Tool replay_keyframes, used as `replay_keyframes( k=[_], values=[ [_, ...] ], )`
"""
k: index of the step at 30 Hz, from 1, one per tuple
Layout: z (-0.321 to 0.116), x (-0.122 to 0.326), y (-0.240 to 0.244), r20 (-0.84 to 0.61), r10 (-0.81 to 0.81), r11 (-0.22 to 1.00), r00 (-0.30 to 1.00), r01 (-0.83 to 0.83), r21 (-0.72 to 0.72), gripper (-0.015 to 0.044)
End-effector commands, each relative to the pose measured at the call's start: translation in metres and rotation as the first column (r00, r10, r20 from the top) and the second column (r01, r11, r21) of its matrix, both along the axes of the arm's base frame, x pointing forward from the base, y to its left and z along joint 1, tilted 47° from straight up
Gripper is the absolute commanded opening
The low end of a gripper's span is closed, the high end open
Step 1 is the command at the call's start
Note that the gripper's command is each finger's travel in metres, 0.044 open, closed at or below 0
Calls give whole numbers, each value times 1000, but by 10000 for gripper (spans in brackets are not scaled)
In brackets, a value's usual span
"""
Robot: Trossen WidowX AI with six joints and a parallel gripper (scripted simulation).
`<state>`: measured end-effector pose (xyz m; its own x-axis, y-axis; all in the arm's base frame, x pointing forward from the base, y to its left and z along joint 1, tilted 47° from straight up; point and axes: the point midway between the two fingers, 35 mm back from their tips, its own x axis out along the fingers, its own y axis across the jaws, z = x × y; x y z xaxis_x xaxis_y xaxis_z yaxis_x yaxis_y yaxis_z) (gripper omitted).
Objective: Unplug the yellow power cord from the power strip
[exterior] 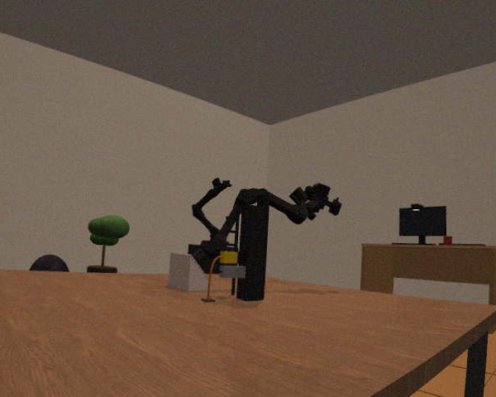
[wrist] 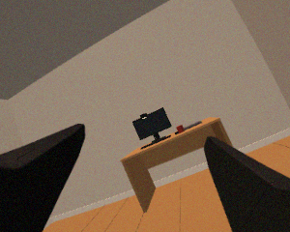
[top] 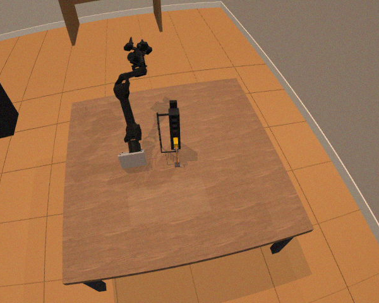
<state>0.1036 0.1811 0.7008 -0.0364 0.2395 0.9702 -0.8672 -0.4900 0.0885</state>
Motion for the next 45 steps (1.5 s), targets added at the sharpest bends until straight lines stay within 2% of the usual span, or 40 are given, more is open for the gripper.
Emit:
replay_keyframes(
  k=[1,5,9,18,25,36,45],
  values=[
    [0,1,0,-3,-3,1000,1000,3,-2,374],
    [-9,30,4,-67,-70,997,995,67,-48,269],
    [-25,68,23,-130,-157,978,979,136,-160,164],
    [-87,177,47,-269,-404,853,874,254,-455,160],
    [-153,258,37,-356,-570,722,740,243,-648,160],
    [-270,351,-20,-450,-758,547,472,84,-833,160],
    [-373,389,-94,-492,-845,472,209,-140,-870,160]
  ],
)
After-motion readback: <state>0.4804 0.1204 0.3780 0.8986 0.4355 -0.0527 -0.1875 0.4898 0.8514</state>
